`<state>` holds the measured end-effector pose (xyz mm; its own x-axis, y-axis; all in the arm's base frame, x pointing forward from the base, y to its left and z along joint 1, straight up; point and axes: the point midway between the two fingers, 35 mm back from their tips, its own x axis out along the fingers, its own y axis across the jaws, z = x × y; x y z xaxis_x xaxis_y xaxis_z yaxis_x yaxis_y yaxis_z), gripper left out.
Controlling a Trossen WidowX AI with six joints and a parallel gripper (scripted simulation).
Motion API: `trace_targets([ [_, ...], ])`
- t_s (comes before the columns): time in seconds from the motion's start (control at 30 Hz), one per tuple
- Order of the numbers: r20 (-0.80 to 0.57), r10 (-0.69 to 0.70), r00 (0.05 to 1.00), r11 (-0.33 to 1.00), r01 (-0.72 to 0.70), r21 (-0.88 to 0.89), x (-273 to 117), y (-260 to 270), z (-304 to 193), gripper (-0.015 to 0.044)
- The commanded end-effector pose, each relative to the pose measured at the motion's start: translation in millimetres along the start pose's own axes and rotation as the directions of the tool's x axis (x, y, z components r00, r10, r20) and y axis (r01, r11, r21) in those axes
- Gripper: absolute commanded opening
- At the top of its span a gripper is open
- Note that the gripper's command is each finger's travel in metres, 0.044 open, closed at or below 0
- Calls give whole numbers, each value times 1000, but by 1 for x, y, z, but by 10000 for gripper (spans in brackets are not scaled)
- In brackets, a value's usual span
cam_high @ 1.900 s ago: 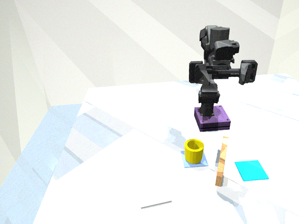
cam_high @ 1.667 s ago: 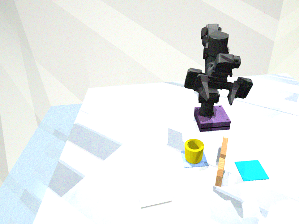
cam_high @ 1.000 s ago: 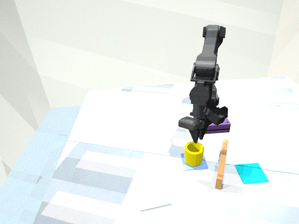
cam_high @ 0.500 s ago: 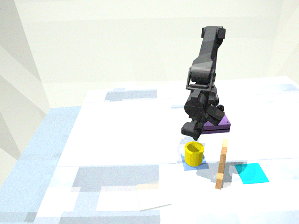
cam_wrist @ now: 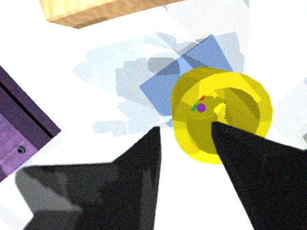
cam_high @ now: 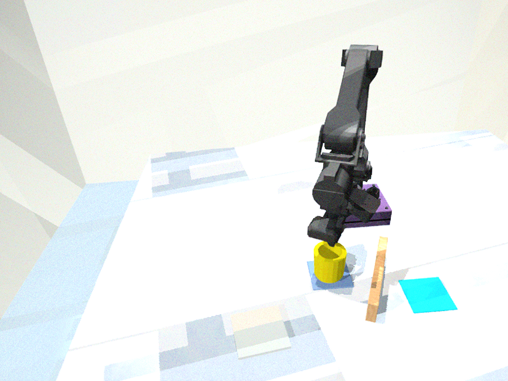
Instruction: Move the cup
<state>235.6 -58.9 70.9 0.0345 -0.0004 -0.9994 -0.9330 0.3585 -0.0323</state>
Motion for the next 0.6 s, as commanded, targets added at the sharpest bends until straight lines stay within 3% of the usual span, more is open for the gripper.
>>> trace_targets([
  [0.0, -6, 7, 1000, 1000, -7, -5, 10, 1, -1, 167],
  [0.57, -6, 7, 1000, 1000, -7, -5, 38, 2, -1, 167],
])
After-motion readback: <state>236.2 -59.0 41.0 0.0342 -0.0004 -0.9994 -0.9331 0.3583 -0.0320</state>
